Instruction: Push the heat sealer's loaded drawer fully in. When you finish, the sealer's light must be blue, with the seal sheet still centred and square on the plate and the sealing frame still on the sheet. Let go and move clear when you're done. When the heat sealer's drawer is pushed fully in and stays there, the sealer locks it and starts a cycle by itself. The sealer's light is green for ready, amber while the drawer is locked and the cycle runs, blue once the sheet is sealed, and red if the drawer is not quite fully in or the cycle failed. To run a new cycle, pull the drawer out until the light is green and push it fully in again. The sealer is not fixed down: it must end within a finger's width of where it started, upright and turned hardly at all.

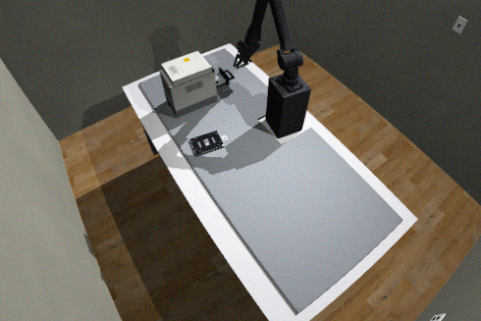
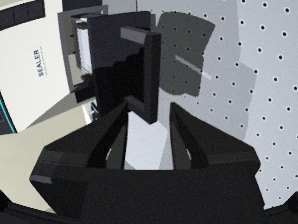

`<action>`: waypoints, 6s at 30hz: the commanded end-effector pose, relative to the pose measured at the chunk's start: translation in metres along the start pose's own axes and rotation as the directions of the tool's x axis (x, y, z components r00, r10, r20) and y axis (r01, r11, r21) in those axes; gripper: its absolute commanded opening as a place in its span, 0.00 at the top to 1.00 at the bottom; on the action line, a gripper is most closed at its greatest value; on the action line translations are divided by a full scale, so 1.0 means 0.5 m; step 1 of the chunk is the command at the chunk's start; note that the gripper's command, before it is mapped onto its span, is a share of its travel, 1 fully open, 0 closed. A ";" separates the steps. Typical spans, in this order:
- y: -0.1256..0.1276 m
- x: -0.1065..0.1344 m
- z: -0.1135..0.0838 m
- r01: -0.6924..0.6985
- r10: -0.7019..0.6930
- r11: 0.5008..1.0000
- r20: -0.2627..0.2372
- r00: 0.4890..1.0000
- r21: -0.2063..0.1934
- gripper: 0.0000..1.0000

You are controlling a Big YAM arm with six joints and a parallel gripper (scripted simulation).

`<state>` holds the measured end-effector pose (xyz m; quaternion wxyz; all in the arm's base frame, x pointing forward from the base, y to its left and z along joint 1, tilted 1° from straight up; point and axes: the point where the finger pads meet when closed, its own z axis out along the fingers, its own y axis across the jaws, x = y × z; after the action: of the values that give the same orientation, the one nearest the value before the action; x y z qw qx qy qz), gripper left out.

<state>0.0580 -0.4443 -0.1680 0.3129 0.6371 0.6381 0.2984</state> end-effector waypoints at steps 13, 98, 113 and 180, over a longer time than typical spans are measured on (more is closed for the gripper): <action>-0.005 0.011 0.041 -0.016 0.016 1.000 -0.017 1.000 -0.007 0.70; -0.009 0.018 0.127 -0.028 0.028 1.000 -0.020 0.999 -0.007 0.70; -0.009 0.018 0.127 -0.028 0.028 1.000 -0.020 0.999 -0.007 0.70; -0.009 0.018 0.127 -0.025 0.025 1.000 -0.020 0.999 -0.008 1.00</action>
<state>0.1016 -0.4432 -0.2046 0.3101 0.6386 0.6368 0.3009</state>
